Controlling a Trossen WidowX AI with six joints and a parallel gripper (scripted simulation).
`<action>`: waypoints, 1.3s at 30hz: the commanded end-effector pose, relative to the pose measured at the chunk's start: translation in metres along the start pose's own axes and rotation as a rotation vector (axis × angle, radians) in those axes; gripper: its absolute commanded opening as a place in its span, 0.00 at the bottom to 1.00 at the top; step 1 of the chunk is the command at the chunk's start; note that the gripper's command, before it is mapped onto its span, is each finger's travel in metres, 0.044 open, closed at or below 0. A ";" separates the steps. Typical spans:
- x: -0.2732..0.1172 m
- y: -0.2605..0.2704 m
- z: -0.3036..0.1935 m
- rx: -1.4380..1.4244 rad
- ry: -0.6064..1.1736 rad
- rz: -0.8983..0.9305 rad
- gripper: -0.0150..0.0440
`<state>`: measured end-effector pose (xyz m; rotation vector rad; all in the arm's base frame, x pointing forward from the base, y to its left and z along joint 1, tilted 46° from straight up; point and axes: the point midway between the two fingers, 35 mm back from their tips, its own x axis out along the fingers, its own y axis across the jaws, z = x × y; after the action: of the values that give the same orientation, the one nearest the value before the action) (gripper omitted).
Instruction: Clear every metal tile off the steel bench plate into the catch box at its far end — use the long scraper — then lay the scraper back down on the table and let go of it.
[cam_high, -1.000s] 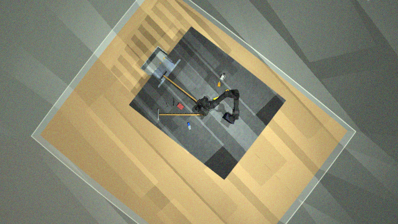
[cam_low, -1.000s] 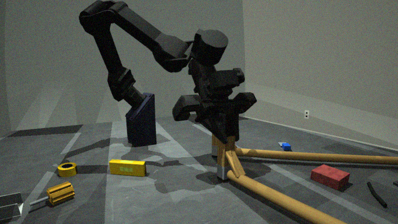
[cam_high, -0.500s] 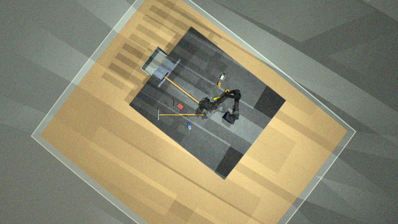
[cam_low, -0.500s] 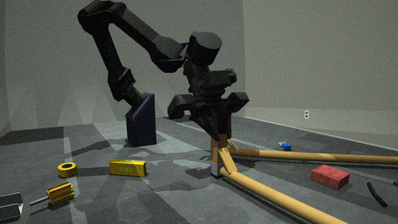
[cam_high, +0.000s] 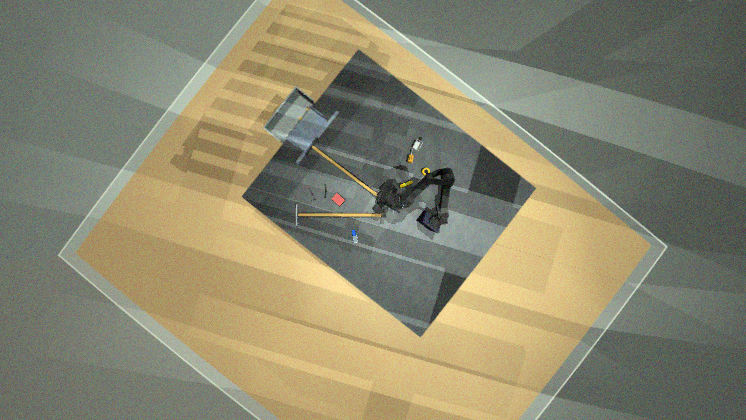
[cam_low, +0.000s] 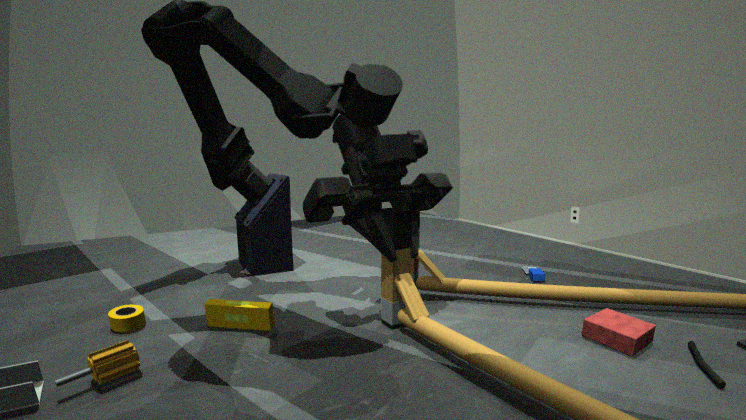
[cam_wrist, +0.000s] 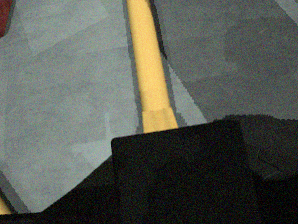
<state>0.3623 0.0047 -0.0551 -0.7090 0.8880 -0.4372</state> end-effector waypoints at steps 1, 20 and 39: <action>-0.007 -0.002 -0.001 0.010 -0.016 -0.002 0.25; -0.022 -0.002 -0.025 0.009 -0.020 -0.003 0.25; -0.022 -0.025 -0.027 0.011 -0.023 -0.005 0.25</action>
<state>0.3263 -0.0076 -0.0407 -0.7072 0.8691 -0.4429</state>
